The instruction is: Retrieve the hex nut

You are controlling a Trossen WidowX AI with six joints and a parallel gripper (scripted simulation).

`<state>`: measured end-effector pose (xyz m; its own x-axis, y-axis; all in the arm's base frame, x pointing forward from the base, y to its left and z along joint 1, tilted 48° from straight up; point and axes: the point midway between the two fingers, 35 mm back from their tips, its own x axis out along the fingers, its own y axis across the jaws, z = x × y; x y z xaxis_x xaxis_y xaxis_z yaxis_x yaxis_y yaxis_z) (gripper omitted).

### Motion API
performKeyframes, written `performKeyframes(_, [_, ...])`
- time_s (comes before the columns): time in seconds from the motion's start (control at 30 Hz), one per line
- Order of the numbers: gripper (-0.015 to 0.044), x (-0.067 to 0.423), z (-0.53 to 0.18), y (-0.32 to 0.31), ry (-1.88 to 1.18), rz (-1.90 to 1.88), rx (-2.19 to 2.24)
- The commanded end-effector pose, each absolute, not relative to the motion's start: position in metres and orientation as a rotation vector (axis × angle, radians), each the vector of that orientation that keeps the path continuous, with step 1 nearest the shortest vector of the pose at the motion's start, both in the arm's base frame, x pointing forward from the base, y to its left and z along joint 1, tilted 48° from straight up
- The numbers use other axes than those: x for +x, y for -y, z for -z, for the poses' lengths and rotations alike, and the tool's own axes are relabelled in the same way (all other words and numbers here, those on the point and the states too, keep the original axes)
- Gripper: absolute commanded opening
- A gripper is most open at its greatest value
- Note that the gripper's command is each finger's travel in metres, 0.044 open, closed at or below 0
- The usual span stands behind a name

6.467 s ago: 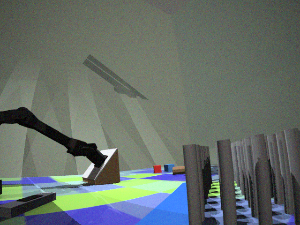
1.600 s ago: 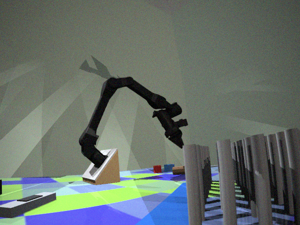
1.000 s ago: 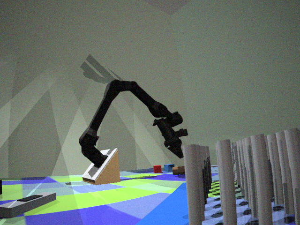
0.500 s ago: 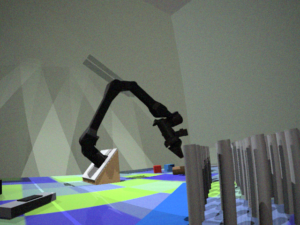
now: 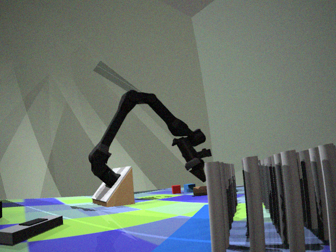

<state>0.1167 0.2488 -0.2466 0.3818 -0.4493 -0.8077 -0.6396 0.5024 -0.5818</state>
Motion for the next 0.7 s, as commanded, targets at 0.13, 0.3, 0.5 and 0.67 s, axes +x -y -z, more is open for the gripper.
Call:
performKeyframes(0.13, [0.028, 0.118, 0.257, -0.236, -1.244, -0.156, -1.126])
performKeyframes(0.3, [0.028, 0.118, 0.262, -0.23, -1.244, -0.156, -1.126])
performKeyframes(0.5, [0.028, 0.119, 0.268, -0.222, -1.244, -0.156, -1.126])
performKeyframes(0.67, [0.028, 0.12, 0.273, -0.216, -1.244, -0.156, -1.127])
